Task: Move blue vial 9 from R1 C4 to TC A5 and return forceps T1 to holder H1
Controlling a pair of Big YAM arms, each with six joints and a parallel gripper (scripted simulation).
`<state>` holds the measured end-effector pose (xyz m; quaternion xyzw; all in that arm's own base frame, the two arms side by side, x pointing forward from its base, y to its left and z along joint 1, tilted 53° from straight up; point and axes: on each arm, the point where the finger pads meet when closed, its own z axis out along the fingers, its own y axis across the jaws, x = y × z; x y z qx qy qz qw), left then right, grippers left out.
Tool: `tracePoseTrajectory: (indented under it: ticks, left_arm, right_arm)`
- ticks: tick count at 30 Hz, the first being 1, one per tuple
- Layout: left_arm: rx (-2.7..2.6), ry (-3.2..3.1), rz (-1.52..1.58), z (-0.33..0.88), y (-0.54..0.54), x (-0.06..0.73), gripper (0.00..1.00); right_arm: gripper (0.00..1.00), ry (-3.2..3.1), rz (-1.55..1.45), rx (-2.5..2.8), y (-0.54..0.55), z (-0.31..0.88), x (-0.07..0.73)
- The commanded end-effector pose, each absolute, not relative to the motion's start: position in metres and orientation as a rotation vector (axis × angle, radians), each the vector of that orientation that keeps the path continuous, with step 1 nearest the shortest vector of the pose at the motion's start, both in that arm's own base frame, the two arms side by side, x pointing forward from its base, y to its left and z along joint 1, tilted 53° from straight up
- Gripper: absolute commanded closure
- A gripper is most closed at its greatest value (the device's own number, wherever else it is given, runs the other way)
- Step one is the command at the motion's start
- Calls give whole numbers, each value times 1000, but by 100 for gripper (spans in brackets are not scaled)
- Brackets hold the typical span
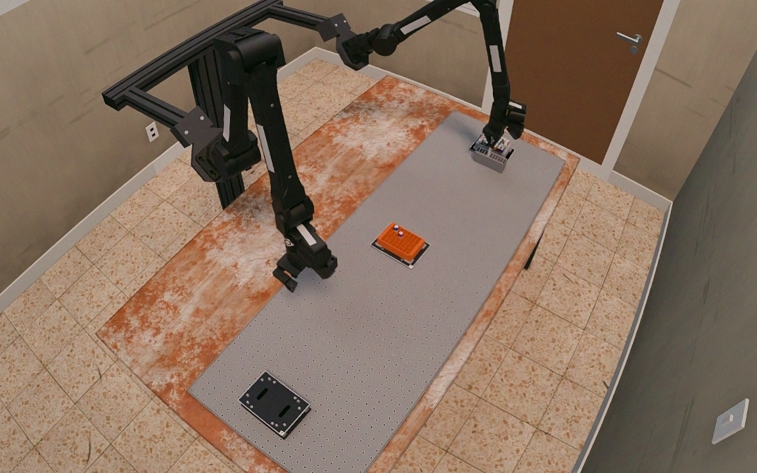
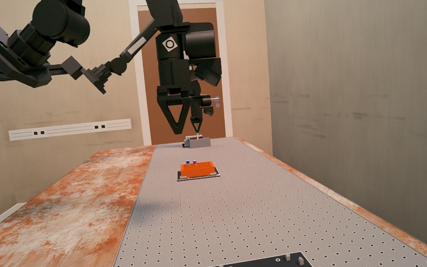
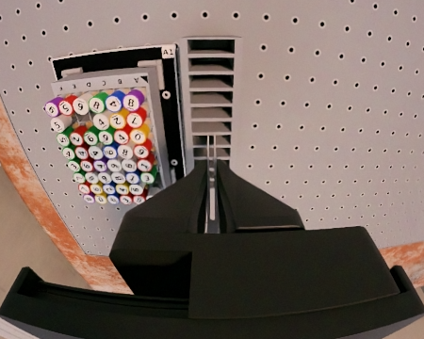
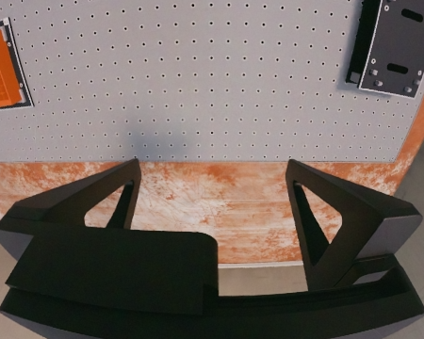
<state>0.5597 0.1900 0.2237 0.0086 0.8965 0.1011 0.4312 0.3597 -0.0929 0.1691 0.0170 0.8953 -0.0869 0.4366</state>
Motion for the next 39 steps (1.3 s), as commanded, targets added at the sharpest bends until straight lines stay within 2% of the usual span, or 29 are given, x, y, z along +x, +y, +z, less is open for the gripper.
tracePoseTrajectory:
  ticks: [1,39]
  left_arm:
    - [20,2215,259,234,190,561,93]
    - [13,2220,260,248,187,537,93]
  right_arm:
    - [0,2215,-229,37,-95,175,362]
    - [0,2215,-229,37,-95,175,362]
